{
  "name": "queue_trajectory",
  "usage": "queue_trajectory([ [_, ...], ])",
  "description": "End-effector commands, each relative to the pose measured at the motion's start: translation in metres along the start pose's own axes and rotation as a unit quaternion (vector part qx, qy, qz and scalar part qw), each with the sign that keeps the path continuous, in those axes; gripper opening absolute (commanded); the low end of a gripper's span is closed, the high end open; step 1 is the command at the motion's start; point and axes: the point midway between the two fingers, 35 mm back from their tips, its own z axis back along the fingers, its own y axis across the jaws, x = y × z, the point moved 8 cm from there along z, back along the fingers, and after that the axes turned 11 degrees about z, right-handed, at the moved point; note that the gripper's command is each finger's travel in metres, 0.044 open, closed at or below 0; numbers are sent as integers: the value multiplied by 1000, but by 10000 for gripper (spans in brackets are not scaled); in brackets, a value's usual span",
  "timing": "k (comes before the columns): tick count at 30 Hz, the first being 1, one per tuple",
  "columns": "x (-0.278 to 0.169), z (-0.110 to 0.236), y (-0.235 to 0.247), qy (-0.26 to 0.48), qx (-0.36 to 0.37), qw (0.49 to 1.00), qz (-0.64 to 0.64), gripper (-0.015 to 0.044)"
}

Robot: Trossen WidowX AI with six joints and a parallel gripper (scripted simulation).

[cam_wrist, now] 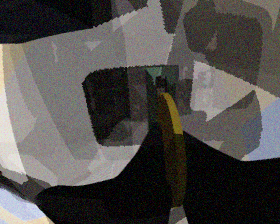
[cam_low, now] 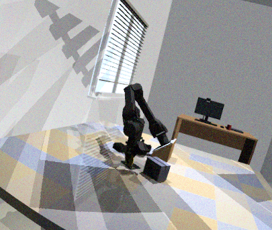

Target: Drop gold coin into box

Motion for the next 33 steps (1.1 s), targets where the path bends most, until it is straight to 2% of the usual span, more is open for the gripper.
queue_trajectory([
  [1,1,8,-2,0,-3,1000,-1,0],
  [33,1,88,-1,-1,-2,1000,-1,0],
])
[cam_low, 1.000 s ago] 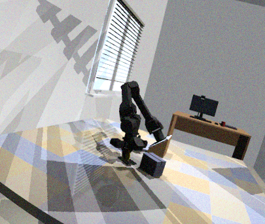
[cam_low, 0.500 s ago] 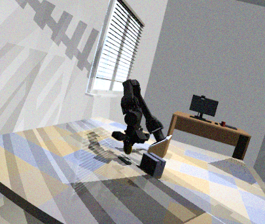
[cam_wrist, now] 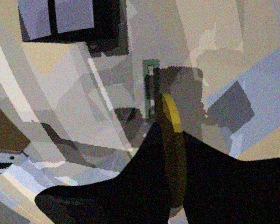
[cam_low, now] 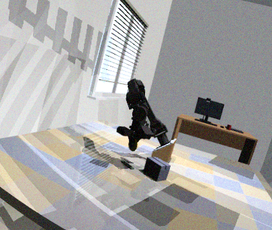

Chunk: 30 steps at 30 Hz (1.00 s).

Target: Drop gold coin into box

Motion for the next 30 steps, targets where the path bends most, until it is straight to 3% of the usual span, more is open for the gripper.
queue_trajectory([
  [1,0,14,0,-4,-5,1000,-3,0],
  [30,49,19,13,-8,-4,1000,-17,0],
])
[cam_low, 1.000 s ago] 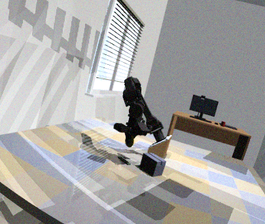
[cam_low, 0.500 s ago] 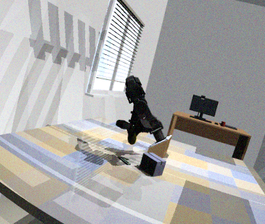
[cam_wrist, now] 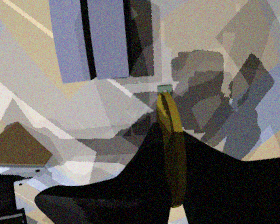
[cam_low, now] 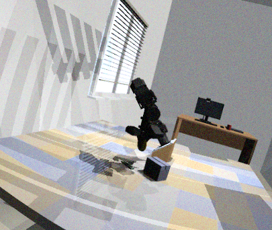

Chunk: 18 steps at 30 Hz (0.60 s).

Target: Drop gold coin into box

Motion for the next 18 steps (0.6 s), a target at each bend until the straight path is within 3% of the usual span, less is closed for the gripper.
queue_trajectory([
  [1,11,4,1,-6,-4,1000,-2,0],
  [18,54,4,17,-7,-5,1000,1,0],
])
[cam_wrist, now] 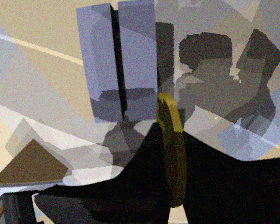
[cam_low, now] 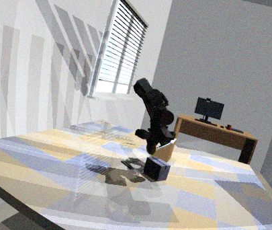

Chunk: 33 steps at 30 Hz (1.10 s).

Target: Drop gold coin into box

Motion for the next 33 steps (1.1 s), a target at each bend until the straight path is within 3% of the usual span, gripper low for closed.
queue_trajectory([
  [1,11,3,3,-6,-5,1000,-1,0],
  [18,46,3,20,-4,-3,1000,-5,0],
  [33,41,-1,20,2,0,1000,-1,0],
])
